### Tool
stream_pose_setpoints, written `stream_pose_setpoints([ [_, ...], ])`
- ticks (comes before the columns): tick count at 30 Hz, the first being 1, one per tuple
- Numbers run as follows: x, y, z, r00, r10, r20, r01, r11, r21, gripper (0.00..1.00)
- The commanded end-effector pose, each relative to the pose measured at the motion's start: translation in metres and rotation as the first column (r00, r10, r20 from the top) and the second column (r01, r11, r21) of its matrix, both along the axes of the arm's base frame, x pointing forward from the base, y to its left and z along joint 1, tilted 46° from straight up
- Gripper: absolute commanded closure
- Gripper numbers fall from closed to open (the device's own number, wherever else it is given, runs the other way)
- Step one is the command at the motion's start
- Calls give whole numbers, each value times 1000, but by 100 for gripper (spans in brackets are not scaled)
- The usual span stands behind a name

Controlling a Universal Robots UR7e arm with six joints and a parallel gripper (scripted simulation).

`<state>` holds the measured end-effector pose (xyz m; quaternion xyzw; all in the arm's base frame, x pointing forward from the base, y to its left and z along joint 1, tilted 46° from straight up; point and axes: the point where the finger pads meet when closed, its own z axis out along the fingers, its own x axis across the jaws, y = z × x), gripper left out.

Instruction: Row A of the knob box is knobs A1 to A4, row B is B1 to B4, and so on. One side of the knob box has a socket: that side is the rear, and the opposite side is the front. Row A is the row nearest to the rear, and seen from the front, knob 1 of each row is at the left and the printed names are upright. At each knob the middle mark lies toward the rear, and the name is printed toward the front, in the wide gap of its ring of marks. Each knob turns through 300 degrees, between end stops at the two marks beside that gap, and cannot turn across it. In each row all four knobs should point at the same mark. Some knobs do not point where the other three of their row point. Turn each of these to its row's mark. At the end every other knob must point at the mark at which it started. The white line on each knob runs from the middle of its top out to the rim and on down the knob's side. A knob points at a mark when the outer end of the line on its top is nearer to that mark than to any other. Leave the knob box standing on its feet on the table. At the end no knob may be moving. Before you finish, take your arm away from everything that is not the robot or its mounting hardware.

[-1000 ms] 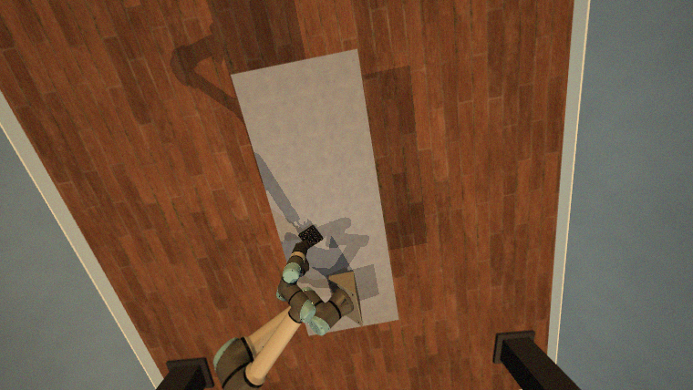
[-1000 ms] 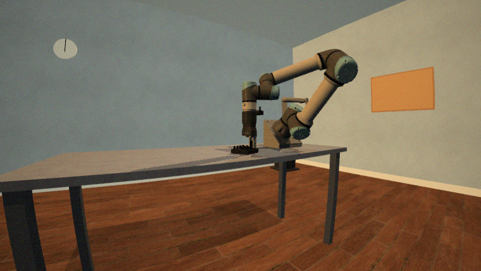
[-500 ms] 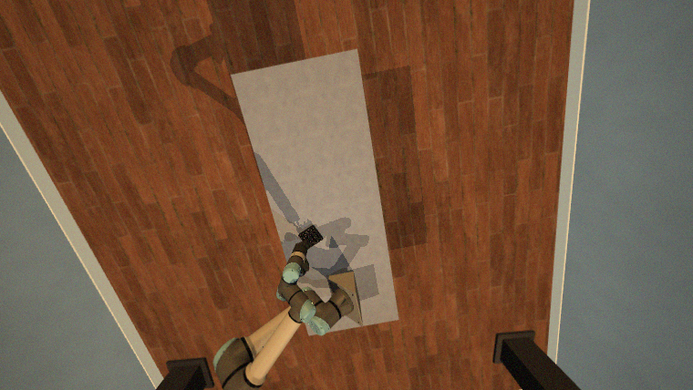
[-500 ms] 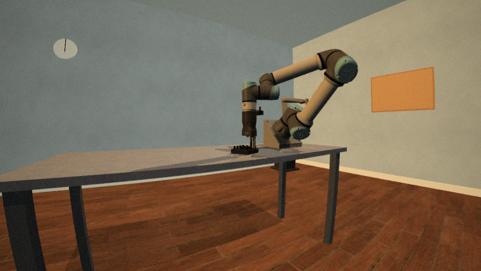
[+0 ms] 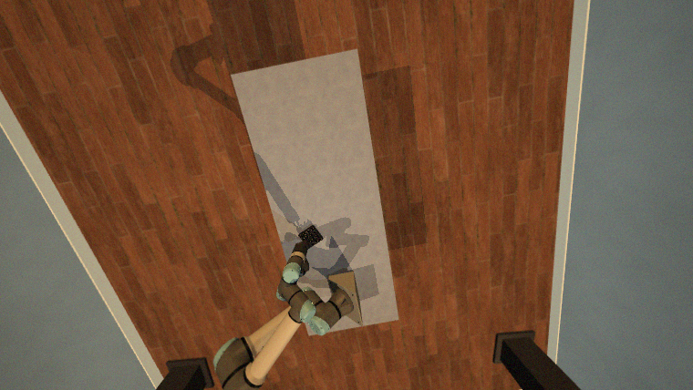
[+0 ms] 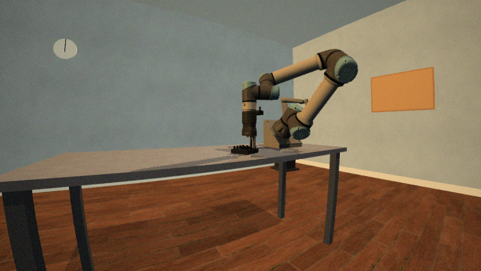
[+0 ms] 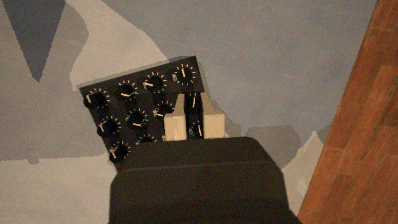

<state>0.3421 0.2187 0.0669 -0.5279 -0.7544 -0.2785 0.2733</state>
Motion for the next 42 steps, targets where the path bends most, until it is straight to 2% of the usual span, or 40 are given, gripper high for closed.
stream_pose_setpoints([
  [1, 0, 0, 0, 1000, 0, 1, 0, 1000, 0, 70],
  [13, 0, 0, 0, 999, 23, 25, -23, 1000, 4, 70],
  [26, 0, 0, 0, 960, 192, 204, -199, 980, 13, 70],
  [28, 0, 0, 0, 960, 192, 204, -199, 980, 13, 70],
  [36, 0, 0, 0, 917, 272, 292, -286, 958, 6, 70],
  [42, 0, 0, 0, 908, 286, 308, -301, 954, 3, 70],
])
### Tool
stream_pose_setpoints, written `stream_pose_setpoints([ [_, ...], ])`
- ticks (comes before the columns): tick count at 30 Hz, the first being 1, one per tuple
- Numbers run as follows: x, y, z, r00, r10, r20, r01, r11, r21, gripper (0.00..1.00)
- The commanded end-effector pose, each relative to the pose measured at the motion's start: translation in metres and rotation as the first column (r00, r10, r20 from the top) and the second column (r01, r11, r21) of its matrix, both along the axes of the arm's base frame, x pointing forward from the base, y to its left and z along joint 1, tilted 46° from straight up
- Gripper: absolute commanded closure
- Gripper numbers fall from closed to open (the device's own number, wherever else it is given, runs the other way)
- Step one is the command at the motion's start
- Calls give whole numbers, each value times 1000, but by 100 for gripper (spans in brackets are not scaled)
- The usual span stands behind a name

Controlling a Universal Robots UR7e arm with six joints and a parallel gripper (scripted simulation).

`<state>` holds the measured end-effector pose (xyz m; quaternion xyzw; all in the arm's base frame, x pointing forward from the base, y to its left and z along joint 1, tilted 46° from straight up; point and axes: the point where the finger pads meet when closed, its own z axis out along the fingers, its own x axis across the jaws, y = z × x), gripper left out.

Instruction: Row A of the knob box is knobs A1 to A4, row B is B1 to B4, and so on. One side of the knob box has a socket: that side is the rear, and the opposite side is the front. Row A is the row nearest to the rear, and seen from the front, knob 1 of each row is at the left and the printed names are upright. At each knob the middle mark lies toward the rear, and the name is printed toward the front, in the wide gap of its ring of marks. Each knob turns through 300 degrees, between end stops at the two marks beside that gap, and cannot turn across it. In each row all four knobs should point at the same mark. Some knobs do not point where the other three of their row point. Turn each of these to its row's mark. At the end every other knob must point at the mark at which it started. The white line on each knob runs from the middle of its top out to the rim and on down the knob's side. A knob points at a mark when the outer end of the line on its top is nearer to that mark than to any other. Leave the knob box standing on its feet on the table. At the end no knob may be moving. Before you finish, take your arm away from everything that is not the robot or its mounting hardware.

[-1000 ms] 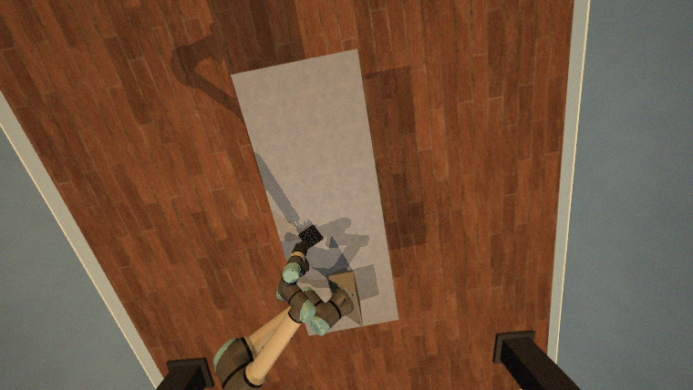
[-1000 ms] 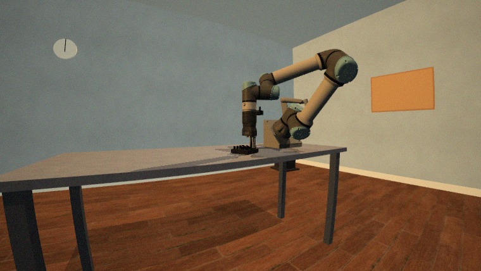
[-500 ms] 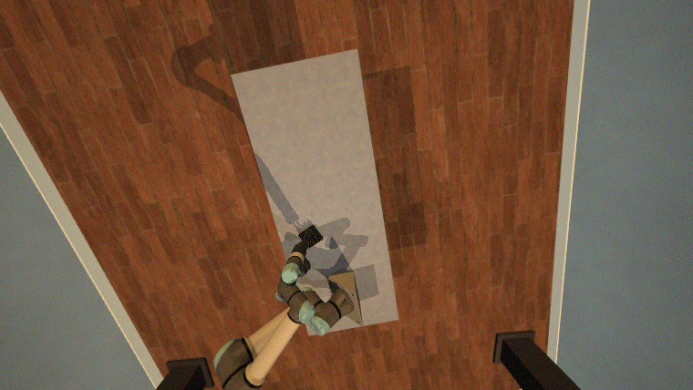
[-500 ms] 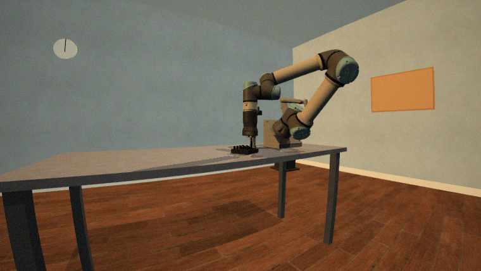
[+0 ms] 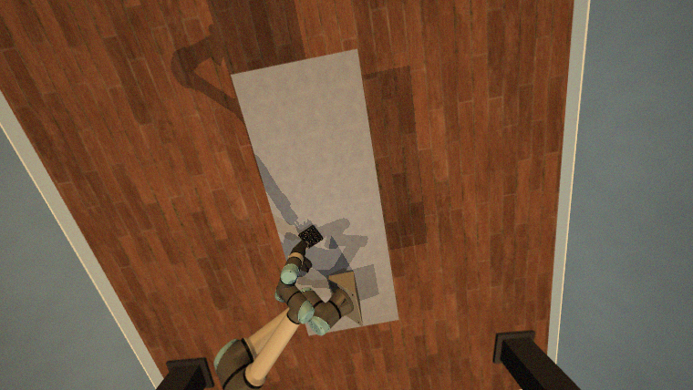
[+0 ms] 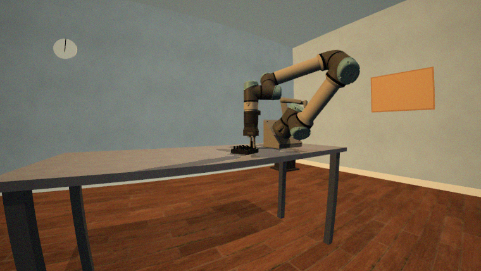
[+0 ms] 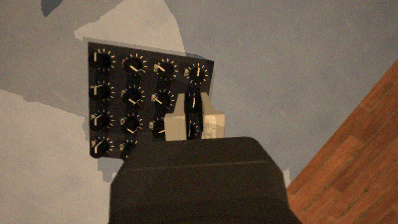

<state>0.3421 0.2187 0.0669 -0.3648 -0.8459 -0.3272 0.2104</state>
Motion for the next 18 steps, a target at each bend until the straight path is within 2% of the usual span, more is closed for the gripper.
stream_pose_setpoints([
  [1, 0, 0, 0, 1000, 20, 21, -21, 1000, 6, 70],
  [12, 0, 0, 0, 1000, 20, 21, -21, 1000, 6, 70],
  [13, 0, 0, 0, 1000, 20, 21, -21, 1000, 6, 54],
  [18, 0, 0, 0, 1000, 20, 21, -21, 1000, 6, 54],
])
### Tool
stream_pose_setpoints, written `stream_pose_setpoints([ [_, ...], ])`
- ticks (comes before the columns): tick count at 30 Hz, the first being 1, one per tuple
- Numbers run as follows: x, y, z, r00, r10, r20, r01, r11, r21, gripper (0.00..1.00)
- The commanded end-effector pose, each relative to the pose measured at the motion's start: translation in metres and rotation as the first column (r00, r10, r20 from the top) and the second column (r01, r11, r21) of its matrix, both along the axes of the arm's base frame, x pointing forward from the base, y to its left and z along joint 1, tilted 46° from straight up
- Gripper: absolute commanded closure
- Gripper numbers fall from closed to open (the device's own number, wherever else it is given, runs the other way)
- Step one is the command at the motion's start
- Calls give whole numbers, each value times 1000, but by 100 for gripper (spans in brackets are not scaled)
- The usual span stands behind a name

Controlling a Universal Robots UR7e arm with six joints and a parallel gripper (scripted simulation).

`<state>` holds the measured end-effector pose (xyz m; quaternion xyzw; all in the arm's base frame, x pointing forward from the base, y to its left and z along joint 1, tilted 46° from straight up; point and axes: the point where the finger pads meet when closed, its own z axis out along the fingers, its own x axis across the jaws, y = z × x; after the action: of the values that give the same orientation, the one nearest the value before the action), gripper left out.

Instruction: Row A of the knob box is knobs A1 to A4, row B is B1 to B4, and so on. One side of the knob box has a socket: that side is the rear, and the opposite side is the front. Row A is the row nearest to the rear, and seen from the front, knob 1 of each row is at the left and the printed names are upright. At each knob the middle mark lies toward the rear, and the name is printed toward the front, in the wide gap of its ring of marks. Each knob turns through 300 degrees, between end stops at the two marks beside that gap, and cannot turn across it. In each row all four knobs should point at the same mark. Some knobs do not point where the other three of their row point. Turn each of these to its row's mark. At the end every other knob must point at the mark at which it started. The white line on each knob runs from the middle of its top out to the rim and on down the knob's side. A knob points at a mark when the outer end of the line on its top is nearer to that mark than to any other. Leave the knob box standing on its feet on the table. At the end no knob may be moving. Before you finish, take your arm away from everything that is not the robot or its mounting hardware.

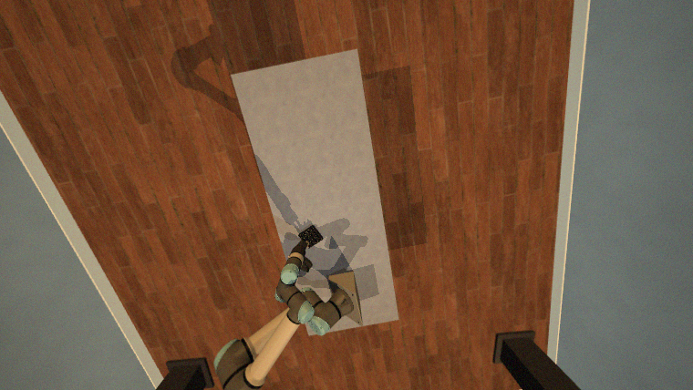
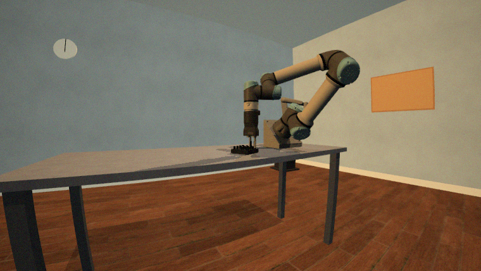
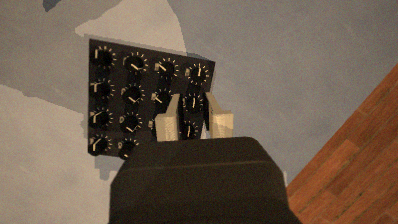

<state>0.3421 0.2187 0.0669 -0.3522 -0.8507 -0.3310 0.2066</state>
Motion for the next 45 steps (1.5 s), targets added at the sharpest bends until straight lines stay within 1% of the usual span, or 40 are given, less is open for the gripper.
stream_pose_setpoints([
  [1, 0, 0, 0, 1000, 0, 1, 0, 1000, 0, 54],
  [20, 1, -1, 1, 1000, 0, 1, 0, 1000, 0, 54],
  [24, 1, -6, 6, 1000, 0, 1, 0, 1000, 0, 54],
  [34, 4, -24, 24, 1000, 0, 1, 0, 1000, 0, 54],
  [45, 5, -27, 27, 1000, 0, 1, 0, 1000, 0, 54],
])
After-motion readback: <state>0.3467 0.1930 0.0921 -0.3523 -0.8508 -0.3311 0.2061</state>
